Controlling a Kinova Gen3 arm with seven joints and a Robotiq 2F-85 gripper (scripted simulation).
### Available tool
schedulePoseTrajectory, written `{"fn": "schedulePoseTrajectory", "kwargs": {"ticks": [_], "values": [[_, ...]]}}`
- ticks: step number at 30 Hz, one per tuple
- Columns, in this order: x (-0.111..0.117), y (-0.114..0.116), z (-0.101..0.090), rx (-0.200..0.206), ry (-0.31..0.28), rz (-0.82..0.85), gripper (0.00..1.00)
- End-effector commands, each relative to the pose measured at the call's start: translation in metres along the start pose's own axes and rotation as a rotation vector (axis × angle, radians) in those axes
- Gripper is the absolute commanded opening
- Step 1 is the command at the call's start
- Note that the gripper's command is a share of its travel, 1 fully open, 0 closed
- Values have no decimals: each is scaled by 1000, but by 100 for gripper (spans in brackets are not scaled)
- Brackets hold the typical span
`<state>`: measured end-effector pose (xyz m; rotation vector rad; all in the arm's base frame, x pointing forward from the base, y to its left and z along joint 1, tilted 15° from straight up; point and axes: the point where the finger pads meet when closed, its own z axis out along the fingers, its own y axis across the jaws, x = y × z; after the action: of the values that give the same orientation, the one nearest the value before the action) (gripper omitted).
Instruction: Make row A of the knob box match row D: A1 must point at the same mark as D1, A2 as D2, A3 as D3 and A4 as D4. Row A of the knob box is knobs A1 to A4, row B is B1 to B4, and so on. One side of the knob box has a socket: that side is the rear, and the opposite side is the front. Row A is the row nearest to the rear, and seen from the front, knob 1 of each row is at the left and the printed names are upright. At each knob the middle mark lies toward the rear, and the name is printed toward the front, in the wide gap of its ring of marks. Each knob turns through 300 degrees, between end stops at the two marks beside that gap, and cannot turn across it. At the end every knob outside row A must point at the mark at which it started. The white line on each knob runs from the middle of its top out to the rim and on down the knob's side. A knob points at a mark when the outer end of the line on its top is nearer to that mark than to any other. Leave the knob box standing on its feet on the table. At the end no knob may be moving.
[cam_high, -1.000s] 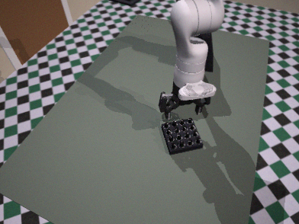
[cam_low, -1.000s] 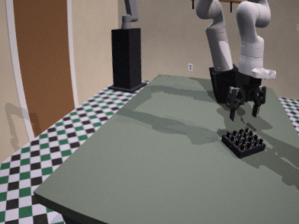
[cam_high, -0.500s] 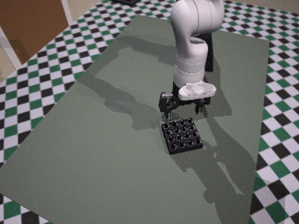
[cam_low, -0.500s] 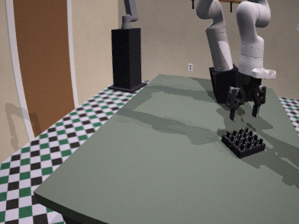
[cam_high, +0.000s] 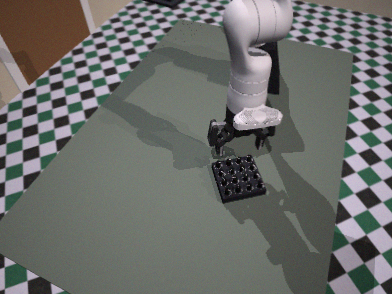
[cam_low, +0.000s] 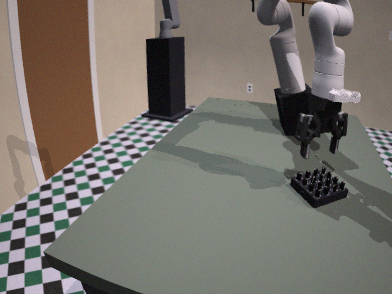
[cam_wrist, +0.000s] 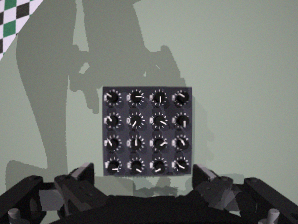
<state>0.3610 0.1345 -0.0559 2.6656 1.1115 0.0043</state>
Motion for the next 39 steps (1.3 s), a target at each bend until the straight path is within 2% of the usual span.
{"fn": "schedulePoseTrajectory", "kwargs": {"ticks": [1, 24, 39], "values": [[-4, 0, -1, 0, 0, -1, 100], [-45, 1, 1, 0, 0, -1, 100], [-50, 1, 2, 0, 0, -1, 100]]}}
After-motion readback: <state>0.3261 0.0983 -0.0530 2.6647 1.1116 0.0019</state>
